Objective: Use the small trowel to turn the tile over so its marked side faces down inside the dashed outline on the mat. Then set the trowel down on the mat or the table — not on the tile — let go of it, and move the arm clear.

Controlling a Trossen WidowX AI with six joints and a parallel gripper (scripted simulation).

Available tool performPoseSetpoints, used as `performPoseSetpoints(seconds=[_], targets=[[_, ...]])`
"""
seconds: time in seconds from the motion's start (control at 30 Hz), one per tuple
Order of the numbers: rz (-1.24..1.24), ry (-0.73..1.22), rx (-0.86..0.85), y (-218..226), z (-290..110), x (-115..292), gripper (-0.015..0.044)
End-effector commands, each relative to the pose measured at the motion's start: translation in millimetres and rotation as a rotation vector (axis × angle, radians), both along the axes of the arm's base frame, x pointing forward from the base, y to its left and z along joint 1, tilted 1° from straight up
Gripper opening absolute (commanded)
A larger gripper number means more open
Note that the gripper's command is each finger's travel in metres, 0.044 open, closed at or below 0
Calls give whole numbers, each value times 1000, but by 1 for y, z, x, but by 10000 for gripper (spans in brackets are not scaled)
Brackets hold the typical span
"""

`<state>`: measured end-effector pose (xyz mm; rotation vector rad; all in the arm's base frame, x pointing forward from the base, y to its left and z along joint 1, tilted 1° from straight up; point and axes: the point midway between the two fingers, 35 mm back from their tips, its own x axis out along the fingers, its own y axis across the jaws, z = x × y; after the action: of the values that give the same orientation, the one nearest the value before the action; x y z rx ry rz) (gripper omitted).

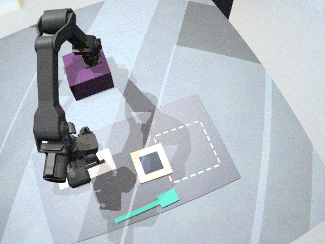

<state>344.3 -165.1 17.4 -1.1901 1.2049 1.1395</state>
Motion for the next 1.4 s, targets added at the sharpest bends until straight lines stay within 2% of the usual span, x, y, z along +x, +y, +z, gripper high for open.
performPoseSetpoints(seconds=[0.0, 0.63, 0.83, 1.0, 1.03, 1.17, 1.37], targets=[[-8, -1, 3, 0, -1, 0, 261], [-8, -1, 3, 0, -1, 0, 270], [-35, -1, 4, 2, 45, -4, 270], [-35, -1, 4, 2, 45, -4, 270], [-28, -17, -7, 0, 48, -1, 296], [-43, -21, -6, 0, 56, -2, 300], [-209, -74, 6, -3, 51, -1, 300]])
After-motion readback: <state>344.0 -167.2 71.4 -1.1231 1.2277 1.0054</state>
